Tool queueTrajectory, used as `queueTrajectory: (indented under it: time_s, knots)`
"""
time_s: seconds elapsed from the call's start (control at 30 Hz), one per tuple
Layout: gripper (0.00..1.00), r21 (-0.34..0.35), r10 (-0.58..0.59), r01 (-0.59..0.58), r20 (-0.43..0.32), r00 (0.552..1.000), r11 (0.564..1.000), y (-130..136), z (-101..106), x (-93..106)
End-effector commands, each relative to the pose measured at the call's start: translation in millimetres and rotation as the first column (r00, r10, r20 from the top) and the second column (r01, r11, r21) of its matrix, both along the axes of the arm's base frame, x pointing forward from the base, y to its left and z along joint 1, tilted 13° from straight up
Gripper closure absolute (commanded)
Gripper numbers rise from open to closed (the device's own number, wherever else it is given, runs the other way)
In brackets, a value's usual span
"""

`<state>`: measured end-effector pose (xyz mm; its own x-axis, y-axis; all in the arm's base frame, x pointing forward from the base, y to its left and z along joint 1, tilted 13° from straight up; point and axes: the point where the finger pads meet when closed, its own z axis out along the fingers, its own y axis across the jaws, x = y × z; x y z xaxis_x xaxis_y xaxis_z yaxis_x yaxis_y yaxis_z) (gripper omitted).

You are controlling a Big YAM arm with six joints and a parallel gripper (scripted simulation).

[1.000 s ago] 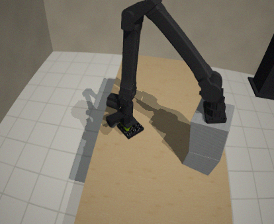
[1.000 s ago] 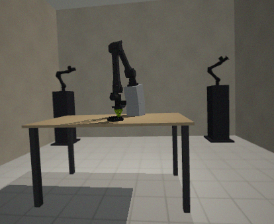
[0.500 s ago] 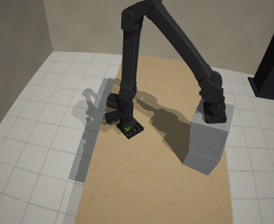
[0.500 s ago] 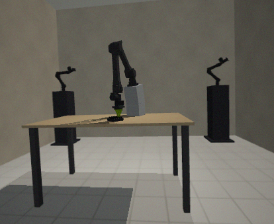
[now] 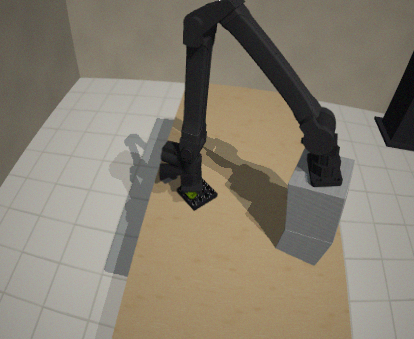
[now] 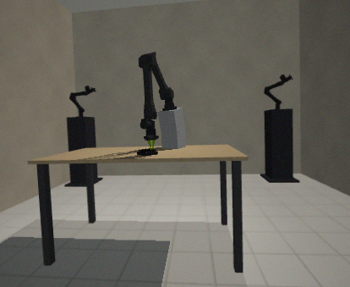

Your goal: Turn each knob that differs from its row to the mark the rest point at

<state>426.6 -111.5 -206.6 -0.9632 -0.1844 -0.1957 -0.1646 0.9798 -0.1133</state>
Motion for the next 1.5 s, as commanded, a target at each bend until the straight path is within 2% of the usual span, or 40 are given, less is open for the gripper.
queueTrajectory:
  time_s: [0.0,0.2,0.4,0.47,0.83,0.97,1.03,1.27,1.47]
  knots:
    - [0.92,0.016,-0.127,0.127,0.013,0.992,0.992,-3.8,-3.8,3.7]
    - [0.92,0.053,-0.282,0.28,0.021,0.959,0.958,-4.0,-3.8,3.8]
    - [0.92,0.089,-0.425,0.421,0.022,0.905,0.902,-4.2,-3.8,3.8]
    - [0.92,0.089,-0.425,0.421,0.022,0.905,0.902,-4.2,-3.8,3.8]
    - [0.92,0.146,-0.633,0.624,0.012,0.774,0.767,-4.3,-3.8,3.7]
    - [0.92,0.162,-0.687,0.678,0.006,0.726,0.717,-4.2,-3.9,3.2]
    - [0.92,0.162,-0.687,0.678,0.006,0.726,0.717,-4.2,-3.9,3.2]
    - [0.92,0.184,-0.758,0.746,-0.004,0.652,0.641,-4.1,-4.0,2.8]
    - [0.92,0.196,-0.796,0.782,-0.011,0.605,0.592,-4.0,-4.1,2.3]
